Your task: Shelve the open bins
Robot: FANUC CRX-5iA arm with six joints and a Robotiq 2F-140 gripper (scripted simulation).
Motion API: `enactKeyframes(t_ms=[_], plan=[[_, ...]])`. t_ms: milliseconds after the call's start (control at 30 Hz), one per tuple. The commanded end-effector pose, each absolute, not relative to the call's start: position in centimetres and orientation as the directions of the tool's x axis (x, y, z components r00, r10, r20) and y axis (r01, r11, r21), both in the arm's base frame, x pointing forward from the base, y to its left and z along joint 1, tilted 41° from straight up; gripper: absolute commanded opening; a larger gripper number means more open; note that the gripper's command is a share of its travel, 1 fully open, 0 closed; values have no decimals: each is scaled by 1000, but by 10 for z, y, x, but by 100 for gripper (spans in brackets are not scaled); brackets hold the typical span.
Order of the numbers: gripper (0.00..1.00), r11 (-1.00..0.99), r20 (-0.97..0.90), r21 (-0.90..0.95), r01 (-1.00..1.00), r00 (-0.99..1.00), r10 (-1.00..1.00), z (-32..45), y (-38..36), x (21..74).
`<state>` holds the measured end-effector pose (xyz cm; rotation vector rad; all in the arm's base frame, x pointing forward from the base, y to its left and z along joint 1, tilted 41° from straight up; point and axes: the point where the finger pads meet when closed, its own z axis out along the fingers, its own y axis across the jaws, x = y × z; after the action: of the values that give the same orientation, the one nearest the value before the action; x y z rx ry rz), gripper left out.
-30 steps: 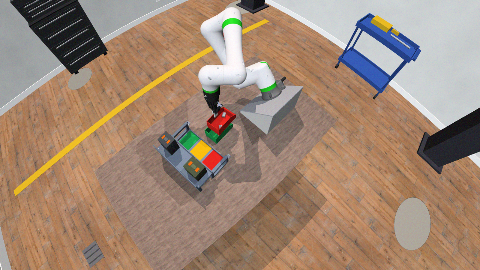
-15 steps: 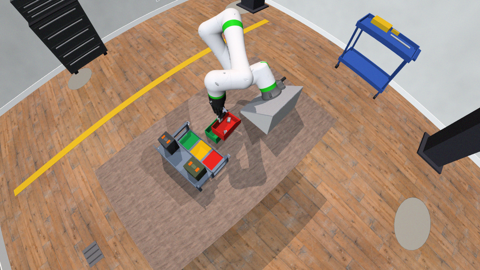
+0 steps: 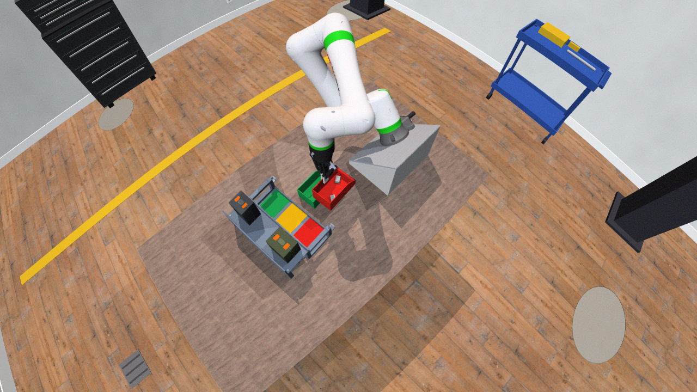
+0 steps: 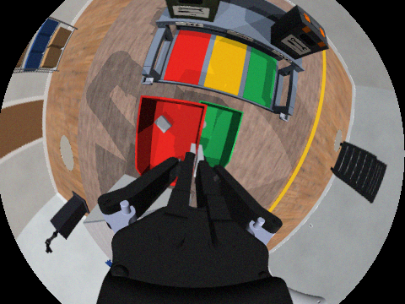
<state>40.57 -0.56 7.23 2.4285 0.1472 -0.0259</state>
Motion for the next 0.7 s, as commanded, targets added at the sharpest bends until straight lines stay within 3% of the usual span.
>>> enactKeyframes(t_ms=[0,667], plan=[[0,-753,-57,648,112,994,99,70,-2,406],[0,-754,-52,649,105,994,93,57,13,407]])
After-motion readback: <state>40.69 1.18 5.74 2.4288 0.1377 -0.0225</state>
